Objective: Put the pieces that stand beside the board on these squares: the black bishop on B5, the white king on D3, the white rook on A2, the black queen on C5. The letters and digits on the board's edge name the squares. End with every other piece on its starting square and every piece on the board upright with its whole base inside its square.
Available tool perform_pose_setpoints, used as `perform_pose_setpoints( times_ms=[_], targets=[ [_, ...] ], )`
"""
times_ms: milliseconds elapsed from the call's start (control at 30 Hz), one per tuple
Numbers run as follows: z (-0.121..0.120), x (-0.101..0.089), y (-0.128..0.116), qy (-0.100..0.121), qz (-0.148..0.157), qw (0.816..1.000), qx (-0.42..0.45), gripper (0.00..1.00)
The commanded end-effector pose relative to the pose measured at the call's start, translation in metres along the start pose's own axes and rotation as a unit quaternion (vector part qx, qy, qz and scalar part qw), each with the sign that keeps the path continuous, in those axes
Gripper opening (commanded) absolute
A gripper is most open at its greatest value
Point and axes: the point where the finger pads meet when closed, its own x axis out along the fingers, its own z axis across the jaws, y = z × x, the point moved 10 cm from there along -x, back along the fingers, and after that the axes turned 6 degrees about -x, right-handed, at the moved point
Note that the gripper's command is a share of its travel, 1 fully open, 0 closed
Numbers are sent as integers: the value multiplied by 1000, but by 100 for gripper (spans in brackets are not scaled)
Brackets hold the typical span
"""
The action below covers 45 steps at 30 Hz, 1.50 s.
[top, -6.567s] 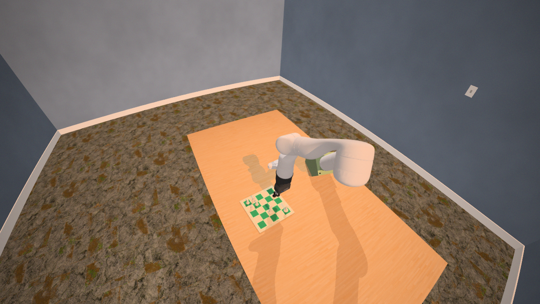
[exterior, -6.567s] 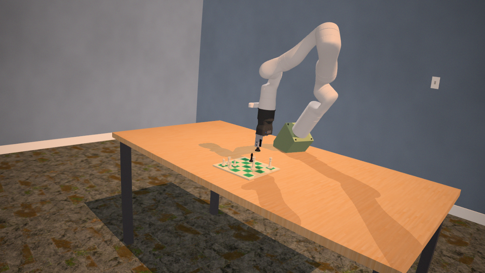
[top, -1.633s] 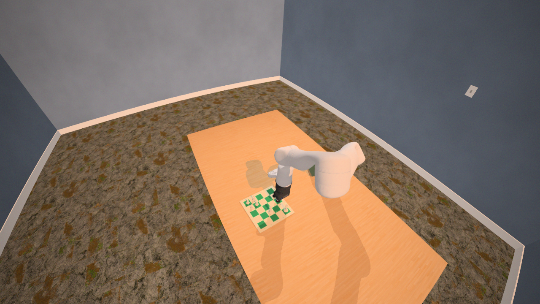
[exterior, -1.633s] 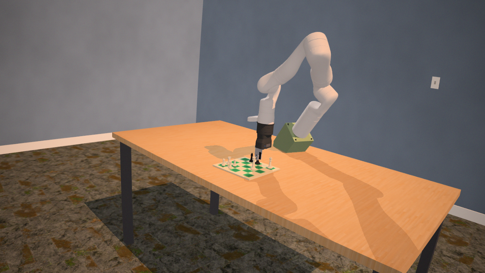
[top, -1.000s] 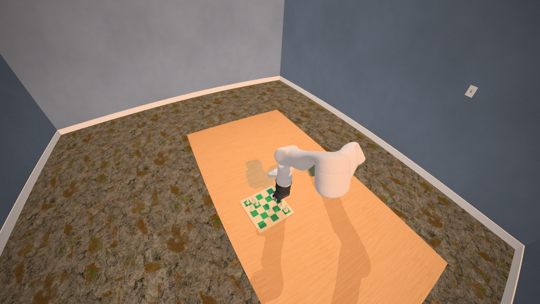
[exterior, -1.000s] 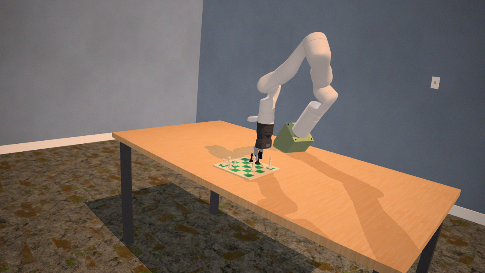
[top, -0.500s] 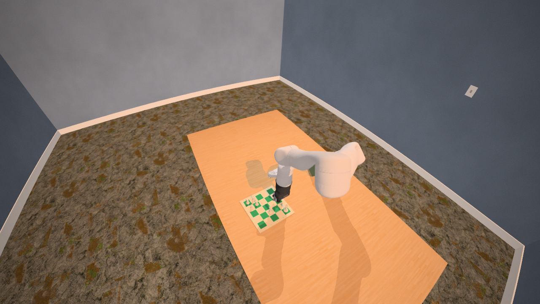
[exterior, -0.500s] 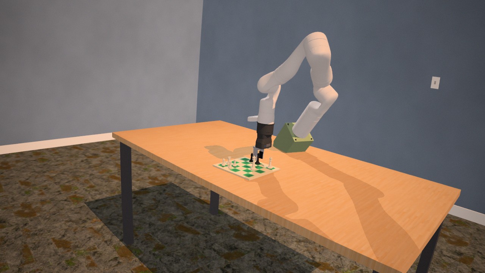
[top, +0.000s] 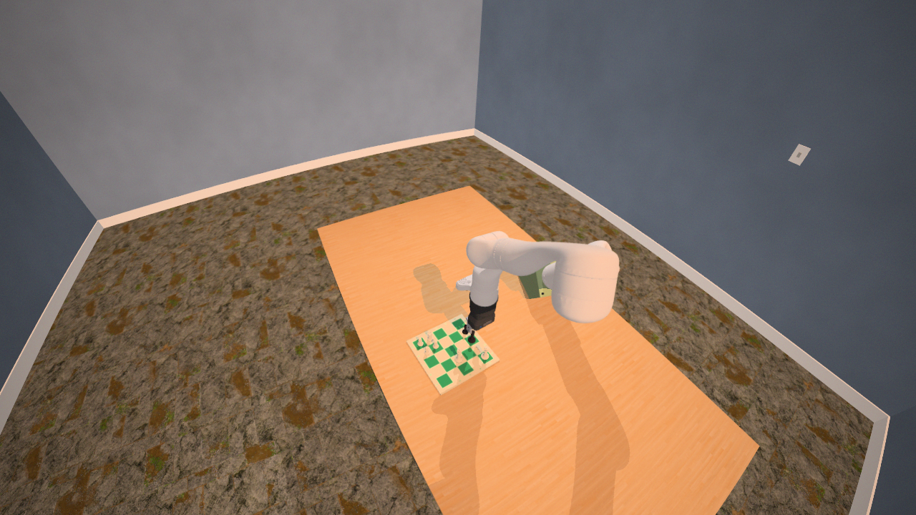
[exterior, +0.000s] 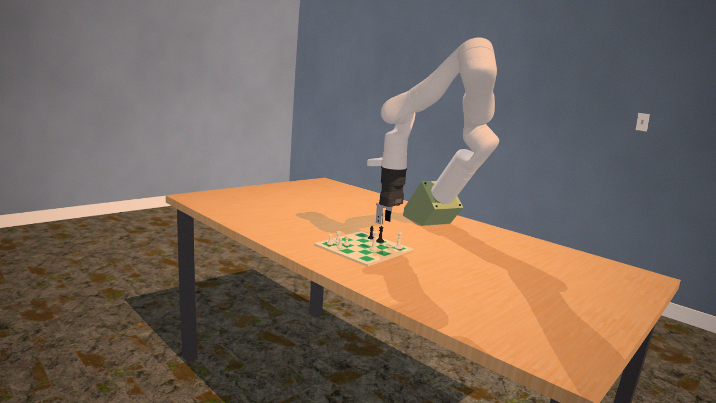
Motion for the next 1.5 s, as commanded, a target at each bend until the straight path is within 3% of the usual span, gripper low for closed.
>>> perform_pose_setpoints(
  times_ms=[0,233,467,500,1233,1467],
  targets=[
    [-5,-19,0,10,4,1000,-4,79],
    [-5,-45,0,10,4,1000,-4,79],
    [-5,-49,0,10,4,1000,-4,79],
    [-5,-49,0,10,4,1000,-4,100],
    [-5,-49,0,10,4,1000,-4,100],
    [-4,-61,0,10,4,1000,-4,100]
  ],
)
